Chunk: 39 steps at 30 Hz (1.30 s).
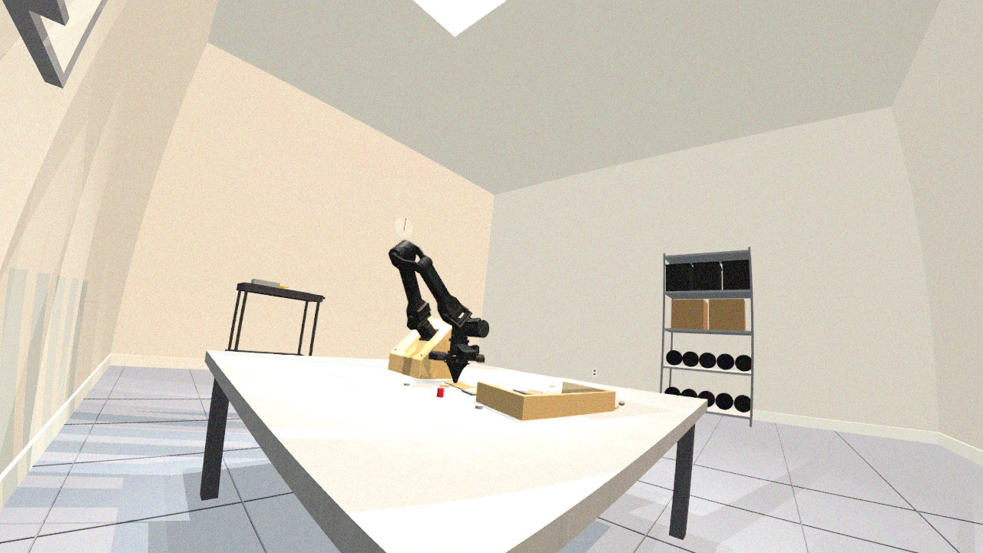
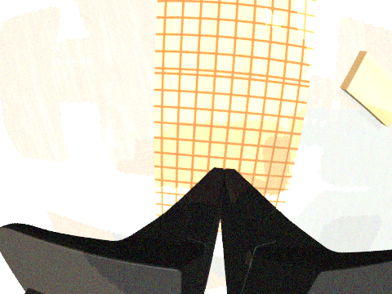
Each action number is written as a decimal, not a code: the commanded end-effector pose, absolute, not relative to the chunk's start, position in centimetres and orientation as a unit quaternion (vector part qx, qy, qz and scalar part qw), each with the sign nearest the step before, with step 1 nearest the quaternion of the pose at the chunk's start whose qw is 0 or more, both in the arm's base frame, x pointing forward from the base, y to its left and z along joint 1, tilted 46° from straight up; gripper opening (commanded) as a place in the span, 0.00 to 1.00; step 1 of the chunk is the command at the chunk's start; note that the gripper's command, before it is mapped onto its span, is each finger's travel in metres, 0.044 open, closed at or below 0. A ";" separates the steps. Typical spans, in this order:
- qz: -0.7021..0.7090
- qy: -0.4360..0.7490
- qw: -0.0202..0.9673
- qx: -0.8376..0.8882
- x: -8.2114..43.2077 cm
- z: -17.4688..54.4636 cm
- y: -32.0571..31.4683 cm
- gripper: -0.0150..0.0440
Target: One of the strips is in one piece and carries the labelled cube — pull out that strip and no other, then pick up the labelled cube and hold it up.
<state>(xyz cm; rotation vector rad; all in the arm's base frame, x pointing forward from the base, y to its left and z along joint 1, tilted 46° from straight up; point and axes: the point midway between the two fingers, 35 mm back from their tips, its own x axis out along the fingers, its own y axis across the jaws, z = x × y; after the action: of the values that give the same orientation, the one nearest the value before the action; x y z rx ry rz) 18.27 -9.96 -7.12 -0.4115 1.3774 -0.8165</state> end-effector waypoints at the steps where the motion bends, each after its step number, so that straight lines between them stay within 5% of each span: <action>1: -0.363 0.624 0.668 -0.183 17.2 -7.4 -10.1 0.25; 19: -0.362 0.624 0.668 -0.182 18.4 -4.1 -7.0 0.25; 35: -0.344 0.633 0.663 -0.202 24.1 -3.1 -7.9 0.97; 39: -0.344 0.633 0.664 -0.202 25.5 -2.8 -8.0 1.00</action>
<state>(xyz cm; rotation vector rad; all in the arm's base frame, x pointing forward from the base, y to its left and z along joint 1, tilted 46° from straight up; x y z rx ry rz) 24.38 -7.88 -3.12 -0.4515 1.4341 -0.7767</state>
